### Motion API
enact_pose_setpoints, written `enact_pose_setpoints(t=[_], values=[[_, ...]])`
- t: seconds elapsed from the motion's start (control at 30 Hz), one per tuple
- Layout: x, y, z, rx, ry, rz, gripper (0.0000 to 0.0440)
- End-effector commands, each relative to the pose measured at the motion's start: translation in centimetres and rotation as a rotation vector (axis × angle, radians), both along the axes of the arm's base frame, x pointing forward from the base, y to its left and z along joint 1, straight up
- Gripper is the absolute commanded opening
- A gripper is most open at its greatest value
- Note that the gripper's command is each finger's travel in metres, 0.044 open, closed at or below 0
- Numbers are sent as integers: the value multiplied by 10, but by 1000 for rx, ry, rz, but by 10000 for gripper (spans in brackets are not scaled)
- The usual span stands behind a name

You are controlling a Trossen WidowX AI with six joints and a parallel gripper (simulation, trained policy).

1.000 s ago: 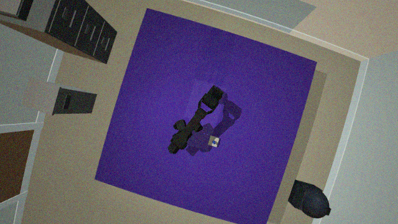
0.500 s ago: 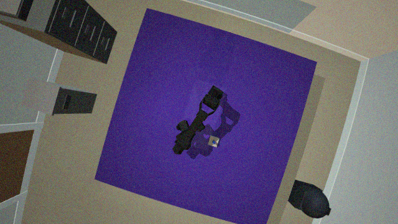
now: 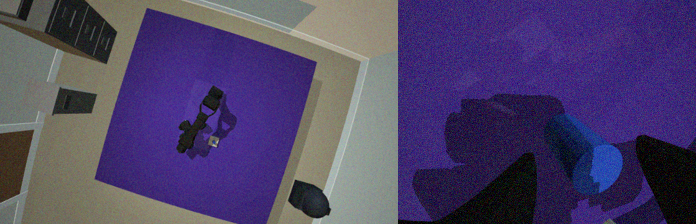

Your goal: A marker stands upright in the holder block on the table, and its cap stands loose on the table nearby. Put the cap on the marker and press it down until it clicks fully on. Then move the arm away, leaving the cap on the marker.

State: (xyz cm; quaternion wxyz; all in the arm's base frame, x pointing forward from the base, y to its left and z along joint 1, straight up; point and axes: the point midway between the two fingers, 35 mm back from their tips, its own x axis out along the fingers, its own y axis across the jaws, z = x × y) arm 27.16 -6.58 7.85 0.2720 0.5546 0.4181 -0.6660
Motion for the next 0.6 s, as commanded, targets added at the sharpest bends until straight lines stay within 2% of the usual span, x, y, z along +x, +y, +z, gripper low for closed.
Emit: enact_pose_setpoints(t=[0.0,0.1,0.23,0.47,0.57], values=[[-4,1,-12,-2,18,30,253],[-6,2,-17,-5,19,52,248],[-7,3,-20,-11,14,78,219],[-4,3,-10,-33,-27,112,51],[4,2,-2,-48,-65,127,64]])
